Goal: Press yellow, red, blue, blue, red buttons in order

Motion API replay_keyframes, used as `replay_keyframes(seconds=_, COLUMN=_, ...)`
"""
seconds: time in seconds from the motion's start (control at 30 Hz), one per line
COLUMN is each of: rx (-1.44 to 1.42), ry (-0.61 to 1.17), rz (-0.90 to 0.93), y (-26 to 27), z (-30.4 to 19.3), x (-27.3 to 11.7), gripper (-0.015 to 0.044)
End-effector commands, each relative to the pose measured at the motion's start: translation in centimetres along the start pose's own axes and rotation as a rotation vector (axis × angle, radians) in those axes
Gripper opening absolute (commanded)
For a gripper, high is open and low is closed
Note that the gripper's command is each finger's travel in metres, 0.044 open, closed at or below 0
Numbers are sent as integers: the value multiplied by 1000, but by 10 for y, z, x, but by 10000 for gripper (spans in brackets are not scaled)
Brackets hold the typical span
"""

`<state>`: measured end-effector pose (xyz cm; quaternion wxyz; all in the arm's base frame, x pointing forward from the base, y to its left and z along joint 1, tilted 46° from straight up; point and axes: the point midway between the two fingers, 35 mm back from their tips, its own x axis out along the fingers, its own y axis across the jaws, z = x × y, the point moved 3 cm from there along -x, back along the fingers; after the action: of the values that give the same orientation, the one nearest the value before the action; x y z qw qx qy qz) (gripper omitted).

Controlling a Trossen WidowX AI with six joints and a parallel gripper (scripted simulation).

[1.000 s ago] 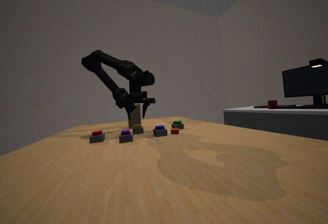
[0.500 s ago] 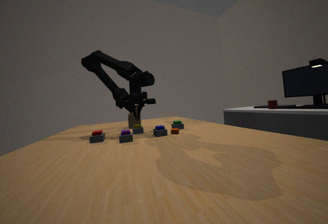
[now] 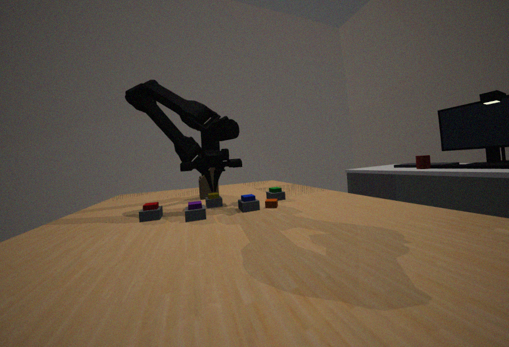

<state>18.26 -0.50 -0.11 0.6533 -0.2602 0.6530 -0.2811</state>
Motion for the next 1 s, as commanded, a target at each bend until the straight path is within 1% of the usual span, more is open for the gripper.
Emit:
replay_keyframes(seconds=0.0, rx=-6, ry=-2, rz=-5, y=-1, z=0, x=7, gripper=20)
replay_keyframes(seconds=0.17, rx=-5, ry=-2, rz=-6, y=-1, z=-1, x=12, gripper=20)
replay_keyframes(seconds=0.77, rx=-5, ry=-2, rz=-6, y=-1, z=-1, x=12, gripper=20)
replay_keyframes(seconds=0.8, rx=-1, ry=0, rz=-2, y=0, z=-1, x=9, gripper=20)
replay_keyframes(seconds=0.9, rx=-5, ry=-1, rz=-4, y=0, z=-1, x=-18, gripper=20)
replay_keyframes(seconds=0.97, rx=-6, ry=-1, rz=-5, y=-1, z=-1, x=-20, gripper=20)
